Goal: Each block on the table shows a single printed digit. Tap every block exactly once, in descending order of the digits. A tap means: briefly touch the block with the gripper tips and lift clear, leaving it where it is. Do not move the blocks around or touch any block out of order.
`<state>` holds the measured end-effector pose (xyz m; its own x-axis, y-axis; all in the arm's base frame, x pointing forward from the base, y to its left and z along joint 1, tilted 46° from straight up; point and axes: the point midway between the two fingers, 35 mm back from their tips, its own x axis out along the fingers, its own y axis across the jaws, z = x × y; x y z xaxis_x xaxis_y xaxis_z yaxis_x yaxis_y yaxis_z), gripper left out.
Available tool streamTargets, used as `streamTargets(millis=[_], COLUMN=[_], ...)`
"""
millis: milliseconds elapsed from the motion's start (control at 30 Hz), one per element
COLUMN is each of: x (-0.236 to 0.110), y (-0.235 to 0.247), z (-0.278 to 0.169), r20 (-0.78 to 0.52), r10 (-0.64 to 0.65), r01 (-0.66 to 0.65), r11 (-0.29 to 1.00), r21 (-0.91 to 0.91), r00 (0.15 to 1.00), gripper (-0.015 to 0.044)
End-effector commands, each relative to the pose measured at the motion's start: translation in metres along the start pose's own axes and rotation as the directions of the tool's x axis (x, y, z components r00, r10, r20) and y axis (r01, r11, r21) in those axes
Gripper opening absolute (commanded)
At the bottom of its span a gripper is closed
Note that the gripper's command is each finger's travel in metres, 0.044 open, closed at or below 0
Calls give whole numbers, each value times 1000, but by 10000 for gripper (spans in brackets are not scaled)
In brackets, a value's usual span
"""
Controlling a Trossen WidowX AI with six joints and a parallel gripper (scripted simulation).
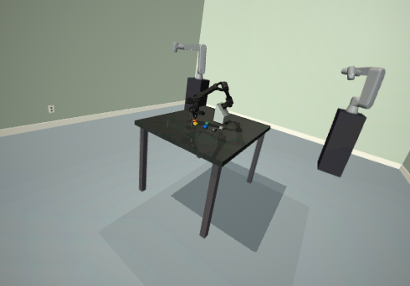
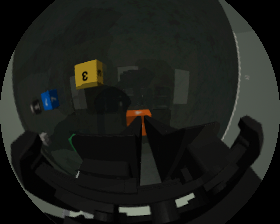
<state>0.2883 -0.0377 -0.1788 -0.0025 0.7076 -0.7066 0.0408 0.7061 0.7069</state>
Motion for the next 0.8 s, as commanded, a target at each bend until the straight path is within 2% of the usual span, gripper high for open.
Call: streamTargets(millis=[0,67,200,367,533,767], x=[4,4,-26,-30,-105,-108], y=[1,1,0,0,-1,-1], z=[-3,-3,-2,-2,-2,-2], r20=[-5,-5,-5,-5,-5,-5], r10=[8,8,7,6,3,4], r01=[-8,-8,-7,-6,-3,-4], r11=[1000,1000,1000,1000,1000,1000], r21=[9,9,9,9,10,10], r00=[1000,1000,1000,1000,1000,1000], gripper=[20,20,20,20,20,20])
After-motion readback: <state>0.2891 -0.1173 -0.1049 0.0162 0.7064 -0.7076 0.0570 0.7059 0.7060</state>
